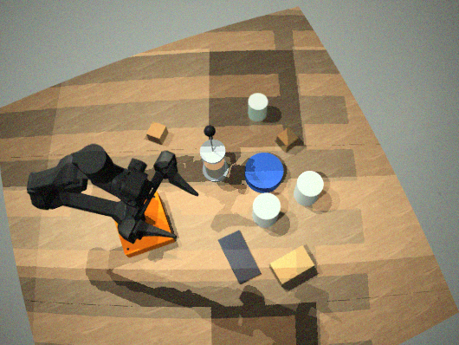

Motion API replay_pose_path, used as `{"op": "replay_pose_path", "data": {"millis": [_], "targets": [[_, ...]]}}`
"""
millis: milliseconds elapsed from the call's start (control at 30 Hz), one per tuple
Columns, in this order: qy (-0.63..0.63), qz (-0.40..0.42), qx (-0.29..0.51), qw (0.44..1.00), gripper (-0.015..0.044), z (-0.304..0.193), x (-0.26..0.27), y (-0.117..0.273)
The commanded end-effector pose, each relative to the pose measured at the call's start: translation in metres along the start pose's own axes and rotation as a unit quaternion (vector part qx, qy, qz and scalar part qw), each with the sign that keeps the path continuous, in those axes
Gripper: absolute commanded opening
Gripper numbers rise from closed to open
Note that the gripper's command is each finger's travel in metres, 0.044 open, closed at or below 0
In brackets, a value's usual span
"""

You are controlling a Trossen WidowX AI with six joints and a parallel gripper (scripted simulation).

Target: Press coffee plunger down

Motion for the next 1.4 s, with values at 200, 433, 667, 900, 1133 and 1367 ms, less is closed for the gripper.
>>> {"op": "replay_pose_path", "data": {"millis": [200, 433, 667, 900, 1133, 1367], "targets": [[0.038, 0.249, 0.082, 0.964, 0.044, -0.044, 0.089, -0.008], [0.094, 0.419, 0.133, 0.893, 0.044, -0.08, 0.151, 0.024], [0.14, 0.513, 0.159, 0.832, 0.044, -0.105, 0.182, 0.058], [0.14, 0.514, 0.158, 0.831, 0.044, -0.15, 0.188, 0.055], [0.14, 0.514, 0.158, 0.831, 0.044, -0.163, 0.192, 0.052], [0.14, 0.514, 0.158, 0.831, 0.044, -0.167, 0.201, 0.048]]}}
Point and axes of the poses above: the point midway between the two fingers, 35 mm back from their tips, its own y axis back along the fingers, its own x axis across the jaws, z = x × y, the point moved 7 cm from there along y, back along the fingers, and after that the axes turned 4 degrees about y, right-handed, at the moved point
